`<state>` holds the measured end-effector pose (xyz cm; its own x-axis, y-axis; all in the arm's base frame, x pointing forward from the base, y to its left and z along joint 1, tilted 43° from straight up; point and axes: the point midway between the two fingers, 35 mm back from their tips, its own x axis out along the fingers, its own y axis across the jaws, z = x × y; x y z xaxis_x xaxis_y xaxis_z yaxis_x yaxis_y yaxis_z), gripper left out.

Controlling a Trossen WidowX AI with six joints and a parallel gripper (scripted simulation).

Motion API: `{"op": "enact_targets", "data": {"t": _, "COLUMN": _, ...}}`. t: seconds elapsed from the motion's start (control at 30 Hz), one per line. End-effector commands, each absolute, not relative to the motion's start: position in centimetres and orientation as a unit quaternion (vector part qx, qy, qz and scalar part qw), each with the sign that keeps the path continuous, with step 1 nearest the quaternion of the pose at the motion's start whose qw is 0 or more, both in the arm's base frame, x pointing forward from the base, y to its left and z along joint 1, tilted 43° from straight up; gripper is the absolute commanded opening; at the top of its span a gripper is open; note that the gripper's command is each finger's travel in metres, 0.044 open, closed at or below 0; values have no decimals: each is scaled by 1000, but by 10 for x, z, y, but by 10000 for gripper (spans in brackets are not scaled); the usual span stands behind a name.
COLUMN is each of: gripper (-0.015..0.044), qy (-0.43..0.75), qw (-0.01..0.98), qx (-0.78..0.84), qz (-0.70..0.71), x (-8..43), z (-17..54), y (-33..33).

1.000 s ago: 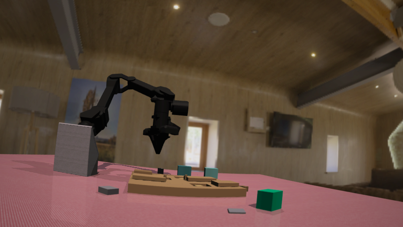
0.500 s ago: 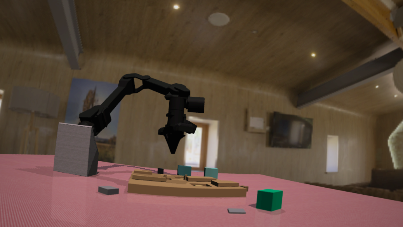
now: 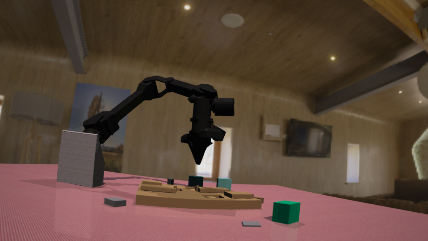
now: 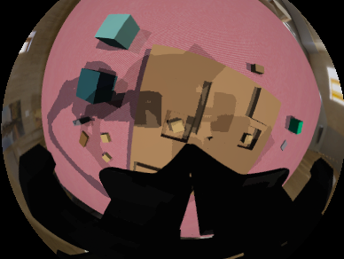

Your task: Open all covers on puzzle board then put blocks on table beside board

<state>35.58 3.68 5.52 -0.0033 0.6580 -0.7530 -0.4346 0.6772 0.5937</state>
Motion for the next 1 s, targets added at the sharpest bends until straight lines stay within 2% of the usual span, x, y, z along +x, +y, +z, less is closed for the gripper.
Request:
{"op": "enact_targets", "data": {"t": 0.0, "gripper": 0, "qy": 595, "qw": 697, "qx": 97, "qz": 388, "x": 364, "z": 42, "y": 26}}
{"op": "enact_targets", "data": {"t": 0.73, "gripper": 0, "qy": 601, "qw": 693, "qx": 127, "qz": 377, "x": 396, "z": -51, "y": -54}}
{"op": "enact_targets", "data": {"t": 0.97, "gripper": 0, "qy": 601, "qw": 693, "qx": 128, "qz": 377, "x": 397, "z": -62, "y": -49}}
